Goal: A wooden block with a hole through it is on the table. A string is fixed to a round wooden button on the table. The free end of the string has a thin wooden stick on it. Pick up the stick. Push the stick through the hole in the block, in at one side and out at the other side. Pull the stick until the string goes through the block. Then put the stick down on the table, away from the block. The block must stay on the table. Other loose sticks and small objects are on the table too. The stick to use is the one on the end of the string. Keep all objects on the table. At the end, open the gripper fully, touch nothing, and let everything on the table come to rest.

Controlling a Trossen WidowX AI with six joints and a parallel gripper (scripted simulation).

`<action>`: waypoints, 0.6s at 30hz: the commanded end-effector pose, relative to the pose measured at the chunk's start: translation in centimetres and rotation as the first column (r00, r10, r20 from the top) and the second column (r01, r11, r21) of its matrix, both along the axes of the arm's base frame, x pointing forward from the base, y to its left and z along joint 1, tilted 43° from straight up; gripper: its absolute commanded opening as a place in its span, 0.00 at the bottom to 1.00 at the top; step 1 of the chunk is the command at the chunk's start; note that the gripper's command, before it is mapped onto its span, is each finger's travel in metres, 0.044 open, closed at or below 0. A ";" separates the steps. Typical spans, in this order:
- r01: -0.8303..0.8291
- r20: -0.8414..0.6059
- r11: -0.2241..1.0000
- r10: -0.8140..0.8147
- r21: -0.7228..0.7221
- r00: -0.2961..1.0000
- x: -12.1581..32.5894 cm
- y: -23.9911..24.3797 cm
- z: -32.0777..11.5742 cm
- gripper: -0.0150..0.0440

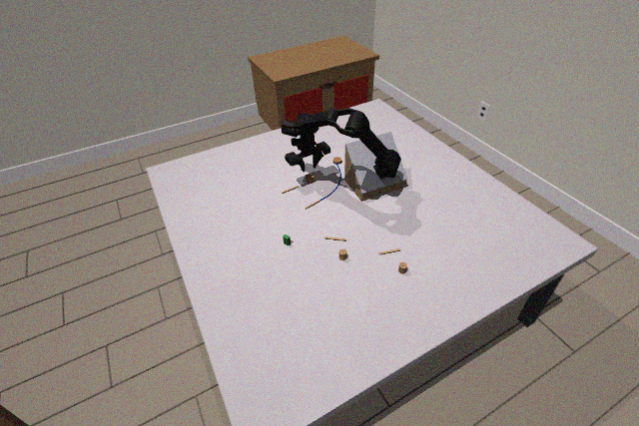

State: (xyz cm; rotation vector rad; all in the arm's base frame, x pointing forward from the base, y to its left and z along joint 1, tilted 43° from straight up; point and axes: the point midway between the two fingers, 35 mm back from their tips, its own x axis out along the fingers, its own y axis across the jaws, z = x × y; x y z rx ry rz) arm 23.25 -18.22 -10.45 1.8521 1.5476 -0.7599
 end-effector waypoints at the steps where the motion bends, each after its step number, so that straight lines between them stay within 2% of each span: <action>1: 0.004 -0.004 1.000 -0.004 0.009 1.000 0.0 0.6 -0.6 0.66; 18: 0.004 -0.003 1.000 -0.004 0.010 1.000 0.4 2.5 -2.6 0.66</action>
